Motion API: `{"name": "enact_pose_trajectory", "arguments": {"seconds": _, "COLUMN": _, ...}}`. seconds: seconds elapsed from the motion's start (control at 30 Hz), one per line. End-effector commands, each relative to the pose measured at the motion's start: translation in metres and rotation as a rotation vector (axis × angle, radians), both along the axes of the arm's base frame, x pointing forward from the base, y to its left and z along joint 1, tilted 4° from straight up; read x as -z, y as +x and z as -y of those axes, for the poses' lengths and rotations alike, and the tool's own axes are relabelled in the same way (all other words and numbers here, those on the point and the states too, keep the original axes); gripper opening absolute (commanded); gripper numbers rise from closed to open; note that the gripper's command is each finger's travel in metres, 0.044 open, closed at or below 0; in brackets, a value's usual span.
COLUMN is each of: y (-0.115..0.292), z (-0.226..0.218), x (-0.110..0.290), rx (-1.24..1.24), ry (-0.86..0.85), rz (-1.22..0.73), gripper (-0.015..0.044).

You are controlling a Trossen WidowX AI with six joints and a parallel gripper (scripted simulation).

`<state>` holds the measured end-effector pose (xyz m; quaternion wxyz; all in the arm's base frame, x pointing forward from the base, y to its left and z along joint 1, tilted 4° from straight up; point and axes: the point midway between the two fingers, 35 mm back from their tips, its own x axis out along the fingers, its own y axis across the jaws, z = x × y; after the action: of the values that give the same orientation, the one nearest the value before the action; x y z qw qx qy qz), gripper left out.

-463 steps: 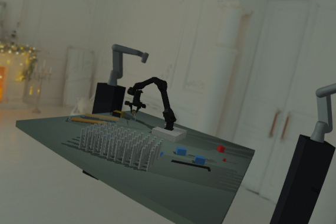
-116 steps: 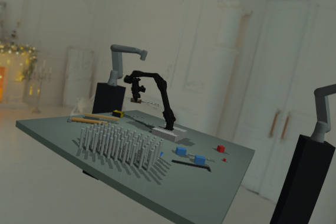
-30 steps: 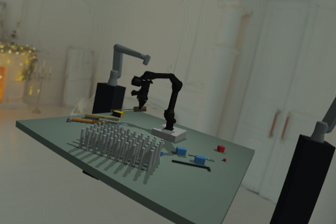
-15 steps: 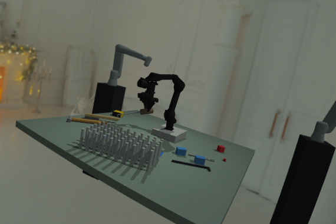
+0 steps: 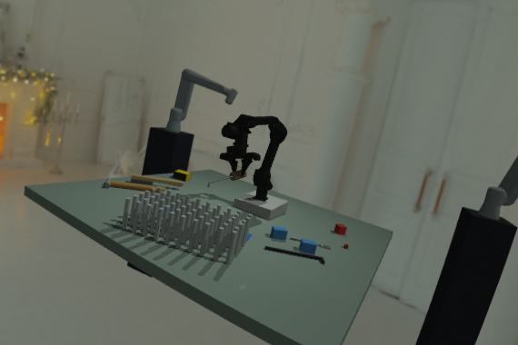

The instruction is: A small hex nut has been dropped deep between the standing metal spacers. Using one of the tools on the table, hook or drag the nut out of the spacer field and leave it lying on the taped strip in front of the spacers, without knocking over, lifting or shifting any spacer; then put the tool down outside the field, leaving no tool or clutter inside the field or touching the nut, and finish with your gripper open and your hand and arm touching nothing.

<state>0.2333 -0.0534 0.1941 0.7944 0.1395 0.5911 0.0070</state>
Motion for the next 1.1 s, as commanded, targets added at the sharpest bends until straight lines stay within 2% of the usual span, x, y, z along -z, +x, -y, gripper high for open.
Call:
{"name": "enact_pose_trajectory", "arguments": {"seconds": 0.0, "y": -0.001, "z": -0.015, "x": -0.001, "rx": -0.127, "ry": -0.007, "rz": 0.04, "gripper": 0.0}}
{"name": "enact_pose_trajectory", "arguments": {"seconds": 0.17, "y": -0.004, "z": -0.031, "x": 0.0, "rx": -0.273, "ry": -0.019, "rz": 0.076, "gripper": 0.0}}
{"name": "enact_pose_trajectory", "arguments": {"seconds": 0.43, "y": -0.002, "z": -0.031, "x": 0.005, "rx": -0.279, "ry": -0.019, "rz": 0.078, "gripper": 0.0}}
{"name": "enact_pose_trajectory", "arguments": {"seconds": 1.07, "y": 0.017, "z": -0.024, "x": 0.101, "rx": -0.281, "ry": -0.019, "rz": 0.079, "gripper": 0.0}}
